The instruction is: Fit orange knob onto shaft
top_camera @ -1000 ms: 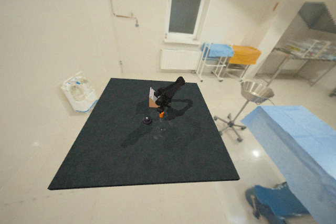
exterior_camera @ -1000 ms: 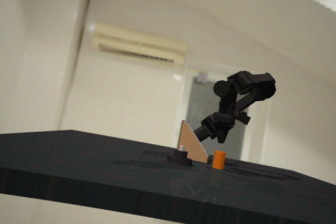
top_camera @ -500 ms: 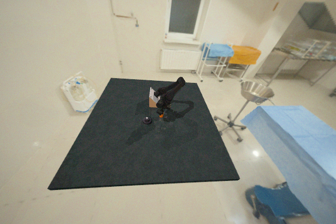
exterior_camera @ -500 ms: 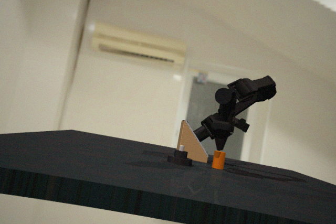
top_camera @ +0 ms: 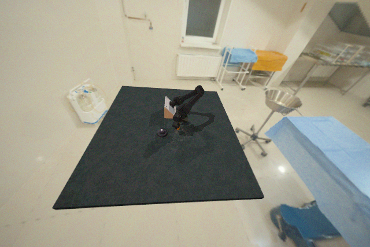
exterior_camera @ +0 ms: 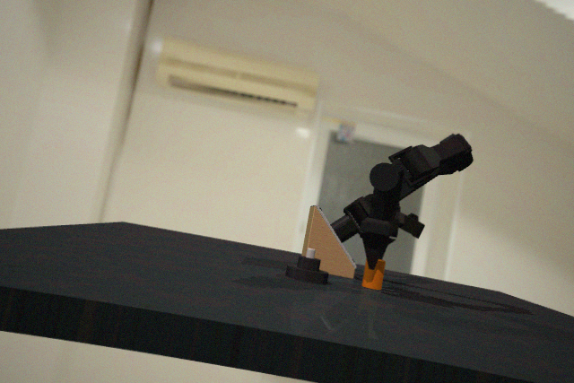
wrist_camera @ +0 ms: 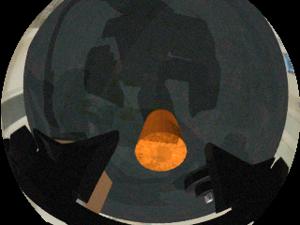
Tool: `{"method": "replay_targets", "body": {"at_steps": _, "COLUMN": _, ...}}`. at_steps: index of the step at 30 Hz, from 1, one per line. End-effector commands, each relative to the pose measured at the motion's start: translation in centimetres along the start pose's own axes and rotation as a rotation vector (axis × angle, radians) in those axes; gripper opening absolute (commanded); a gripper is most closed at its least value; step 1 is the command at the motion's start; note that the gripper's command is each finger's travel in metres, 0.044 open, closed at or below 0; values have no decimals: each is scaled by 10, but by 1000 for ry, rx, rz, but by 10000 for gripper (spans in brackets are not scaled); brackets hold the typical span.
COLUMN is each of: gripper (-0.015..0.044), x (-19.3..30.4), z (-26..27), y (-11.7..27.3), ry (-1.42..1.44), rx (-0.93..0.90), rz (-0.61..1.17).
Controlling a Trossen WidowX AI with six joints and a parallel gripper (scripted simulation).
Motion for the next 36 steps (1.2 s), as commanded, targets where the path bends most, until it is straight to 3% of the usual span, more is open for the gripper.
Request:
{"method": "replay_targets", "body": {"at_steps": 1, "gripper": 440, "x": 0, "z": 1, "y": -7, "ry": -4, "rx": -3, "rz": -3}}
{"method": "replay_targets", "body": {"at_steps": 18, "gripper": 440, "x": 0, "z": 4, "y": -32, "ry": -4, "rx": -6, "rz": -7}}
{"method": "replay_targets", "body": {"at_steps": 28, "gripper": 177, "x": 0, "z": 4, "y": -32, "ry": -4, "rx": -6, "rz": -7}}
{"method": "replay_targets", "body": {"at_steps": 34, "gripper": 138, "x": 0, "z": 4, "y": -32, "ry": -4, "rx": -6, "rz": -7}}
{"method": "replay_targets", "body": {"at_steps": 36, "gripper": 85, "x": 0, "z": 3, "y": -31, "ry": -4, "rx": -6, "rz": -7}}
Point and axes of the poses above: the point midway between the two fingers, 35 mm back from their tips, its own y axis back along the fingers, its own z axis across the jaws, x = y × z, the point moved 9 cm from there along y, back along the fingers, and after that the axes turned 14 degrees about -y, right-handed, at the moved point
